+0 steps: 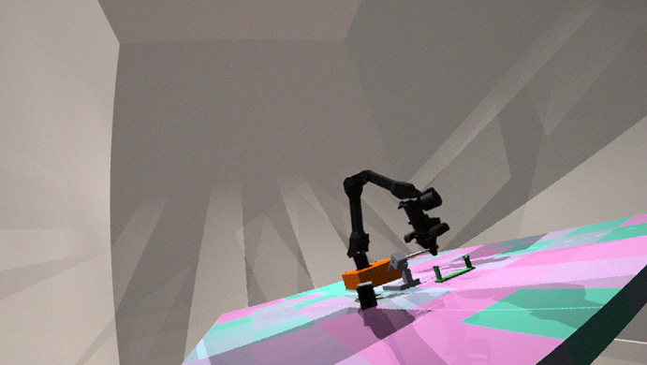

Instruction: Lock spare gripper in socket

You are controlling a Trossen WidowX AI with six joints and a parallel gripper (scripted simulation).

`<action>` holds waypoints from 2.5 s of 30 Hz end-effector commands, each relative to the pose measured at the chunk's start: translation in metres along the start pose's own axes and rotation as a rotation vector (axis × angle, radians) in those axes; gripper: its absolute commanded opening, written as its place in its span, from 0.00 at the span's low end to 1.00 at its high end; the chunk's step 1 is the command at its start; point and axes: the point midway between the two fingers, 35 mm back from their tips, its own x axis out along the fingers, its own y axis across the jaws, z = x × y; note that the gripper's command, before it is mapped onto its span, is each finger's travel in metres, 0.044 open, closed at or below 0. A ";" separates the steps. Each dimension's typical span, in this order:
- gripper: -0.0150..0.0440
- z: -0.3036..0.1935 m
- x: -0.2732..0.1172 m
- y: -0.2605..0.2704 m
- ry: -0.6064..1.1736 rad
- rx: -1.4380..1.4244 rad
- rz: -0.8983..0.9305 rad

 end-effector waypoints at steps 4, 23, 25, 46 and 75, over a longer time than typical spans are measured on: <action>0.25 0.006 -0.001 -0.001 0.004 0.002 -0.001; 0.25 0.021 -0.002 -0.001 0.007 0.002 0.000; 0.25 0.021 -0.002 -0.001 0.008 0.002 0.000; 0.25 0.022 -0.018 0.005 0.020 0.000 0.035; 0.25 0.046 -0.026 -0.065 0.015 0.058 0.015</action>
